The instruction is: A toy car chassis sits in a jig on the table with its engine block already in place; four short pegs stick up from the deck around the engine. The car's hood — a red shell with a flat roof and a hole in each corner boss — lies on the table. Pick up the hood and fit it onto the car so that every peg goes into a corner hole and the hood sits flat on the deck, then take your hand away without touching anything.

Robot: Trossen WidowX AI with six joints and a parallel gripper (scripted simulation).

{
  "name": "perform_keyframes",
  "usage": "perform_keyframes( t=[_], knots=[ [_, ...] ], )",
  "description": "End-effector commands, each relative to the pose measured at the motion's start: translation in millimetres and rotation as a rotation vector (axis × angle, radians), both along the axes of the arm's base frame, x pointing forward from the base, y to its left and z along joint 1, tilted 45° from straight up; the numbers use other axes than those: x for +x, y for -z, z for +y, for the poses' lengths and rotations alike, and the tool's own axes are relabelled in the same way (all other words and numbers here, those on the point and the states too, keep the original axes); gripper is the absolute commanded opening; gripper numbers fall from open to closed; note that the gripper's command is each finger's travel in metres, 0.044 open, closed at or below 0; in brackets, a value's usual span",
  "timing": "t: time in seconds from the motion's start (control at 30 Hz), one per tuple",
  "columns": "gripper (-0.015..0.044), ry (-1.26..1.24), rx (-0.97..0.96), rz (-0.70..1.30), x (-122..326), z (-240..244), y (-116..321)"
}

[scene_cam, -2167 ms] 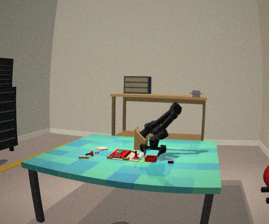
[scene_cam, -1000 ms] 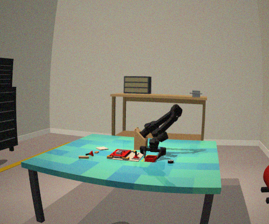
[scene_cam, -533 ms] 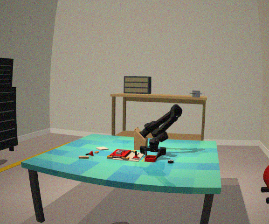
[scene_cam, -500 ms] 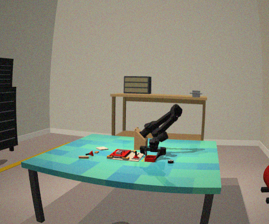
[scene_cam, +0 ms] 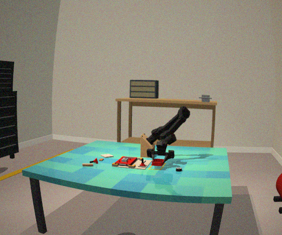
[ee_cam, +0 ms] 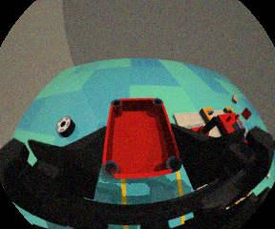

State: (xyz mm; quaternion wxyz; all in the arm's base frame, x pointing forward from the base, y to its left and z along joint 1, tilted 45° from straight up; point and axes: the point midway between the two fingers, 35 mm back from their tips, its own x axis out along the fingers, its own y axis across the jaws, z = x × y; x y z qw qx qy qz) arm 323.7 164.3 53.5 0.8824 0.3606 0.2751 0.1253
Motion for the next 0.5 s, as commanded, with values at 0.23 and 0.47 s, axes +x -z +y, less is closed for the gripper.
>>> perform_keyframes(
  t=[0.23,0.47],
  knots=[
    [0.0000,0.001,-0.002,-0.007,2,-21,-22],
    [0.0000,0.001,-0.002,-0.008,1,-32,-31]
  ],
)
